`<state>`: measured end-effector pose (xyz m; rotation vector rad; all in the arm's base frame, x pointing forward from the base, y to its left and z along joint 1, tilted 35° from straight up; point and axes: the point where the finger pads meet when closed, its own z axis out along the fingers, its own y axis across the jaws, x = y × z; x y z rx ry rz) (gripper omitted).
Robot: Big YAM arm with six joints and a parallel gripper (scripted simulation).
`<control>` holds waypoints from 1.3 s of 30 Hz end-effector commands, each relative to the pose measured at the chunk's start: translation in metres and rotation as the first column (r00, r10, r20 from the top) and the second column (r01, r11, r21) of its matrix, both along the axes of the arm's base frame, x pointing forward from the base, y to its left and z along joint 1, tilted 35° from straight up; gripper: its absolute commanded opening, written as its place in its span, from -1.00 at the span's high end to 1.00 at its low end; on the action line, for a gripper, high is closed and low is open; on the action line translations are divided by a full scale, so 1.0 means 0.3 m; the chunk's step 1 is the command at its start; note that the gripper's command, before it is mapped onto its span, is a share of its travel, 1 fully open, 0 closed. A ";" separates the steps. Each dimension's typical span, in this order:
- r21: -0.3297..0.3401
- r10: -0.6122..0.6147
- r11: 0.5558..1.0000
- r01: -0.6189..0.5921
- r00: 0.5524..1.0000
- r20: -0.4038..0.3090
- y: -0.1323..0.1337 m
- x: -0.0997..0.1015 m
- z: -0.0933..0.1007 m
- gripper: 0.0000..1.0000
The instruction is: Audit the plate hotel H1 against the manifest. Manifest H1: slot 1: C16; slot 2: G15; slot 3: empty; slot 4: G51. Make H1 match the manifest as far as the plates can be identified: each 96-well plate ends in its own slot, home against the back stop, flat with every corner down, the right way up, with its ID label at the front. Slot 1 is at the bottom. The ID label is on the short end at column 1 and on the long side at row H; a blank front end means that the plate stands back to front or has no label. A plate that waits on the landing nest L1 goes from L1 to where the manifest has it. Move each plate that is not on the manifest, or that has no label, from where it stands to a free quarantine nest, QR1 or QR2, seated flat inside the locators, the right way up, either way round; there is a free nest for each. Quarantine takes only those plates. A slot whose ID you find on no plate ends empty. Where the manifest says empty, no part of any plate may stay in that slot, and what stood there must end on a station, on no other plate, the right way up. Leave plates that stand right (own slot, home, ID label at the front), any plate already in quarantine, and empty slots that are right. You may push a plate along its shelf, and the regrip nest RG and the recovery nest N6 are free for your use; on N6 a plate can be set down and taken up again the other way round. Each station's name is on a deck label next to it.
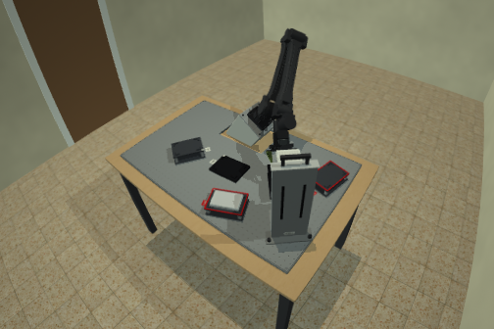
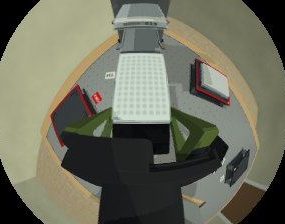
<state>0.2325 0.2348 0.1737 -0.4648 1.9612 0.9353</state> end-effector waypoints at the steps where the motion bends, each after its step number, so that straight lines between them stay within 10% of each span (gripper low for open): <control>1: 0.048 -0.017 0.999 0.013 0.997 0.074 0.023 0.067 0.136 -0.72; 39: 0.047 -0.018 0.999 0.015 0.997 0.072 0.073 0.147 0.167 -0.72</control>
